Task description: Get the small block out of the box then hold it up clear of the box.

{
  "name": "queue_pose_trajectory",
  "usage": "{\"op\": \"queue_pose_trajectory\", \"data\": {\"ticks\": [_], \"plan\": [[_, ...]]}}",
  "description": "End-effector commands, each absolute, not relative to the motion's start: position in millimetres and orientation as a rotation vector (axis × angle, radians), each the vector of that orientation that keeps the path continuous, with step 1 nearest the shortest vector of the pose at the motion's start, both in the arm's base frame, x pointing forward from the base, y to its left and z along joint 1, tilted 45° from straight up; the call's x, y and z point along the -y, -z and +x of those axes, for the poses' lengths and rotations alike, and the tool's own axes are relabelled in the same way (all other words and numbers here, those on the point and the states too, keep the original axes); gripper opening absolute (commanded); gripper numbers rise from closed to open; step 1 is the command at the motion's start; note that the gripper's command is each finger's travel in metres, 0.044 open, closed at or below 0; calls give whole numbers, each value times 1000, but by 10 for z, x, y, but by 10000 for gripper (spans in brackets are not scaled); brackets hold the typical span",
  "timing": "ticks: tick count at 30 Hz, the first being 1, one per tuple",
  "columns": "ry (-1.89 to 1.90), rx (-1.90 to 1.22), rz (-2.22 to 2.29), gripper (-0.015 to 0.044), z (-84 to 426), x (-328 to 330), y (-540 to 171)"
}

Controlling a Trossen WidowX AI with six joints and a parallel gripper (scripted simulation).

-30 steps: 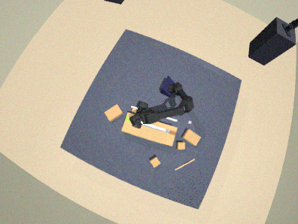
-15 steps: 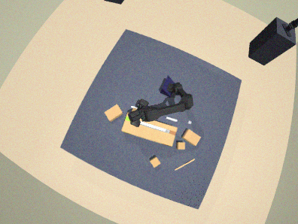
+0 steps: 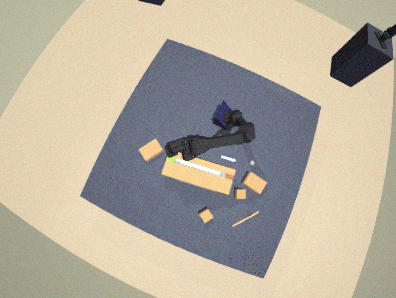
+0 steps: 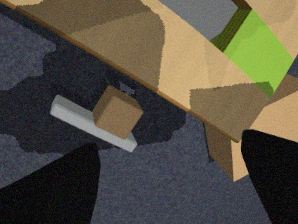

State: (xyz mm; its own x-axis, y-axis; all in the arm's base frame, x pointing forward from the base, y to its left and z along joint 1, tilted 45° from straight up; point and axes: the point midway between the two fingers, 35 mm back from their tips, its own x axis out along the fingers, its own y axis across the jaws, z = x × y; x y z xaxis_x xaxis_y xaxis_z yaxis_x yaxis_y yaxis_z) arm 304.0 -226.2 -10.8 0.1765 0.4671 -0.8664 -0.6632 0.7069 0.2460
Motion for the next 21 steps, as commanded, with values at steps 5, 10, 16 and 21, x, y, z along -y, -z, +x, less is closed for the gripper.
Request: {"op": "queue_pose_trajectory", "data": {"ticks": [5, 10, 16, 21], "plan": [[-155, -1352, 843, 285, 2922, 2345, 224], [6, -1374, 1078, 285, 2903, 2363, 231], [203, -1380, 1368, 285, 2878, 2391, 243], [372, -1374, 1603, 285, 2860, 2412, 251]]}}
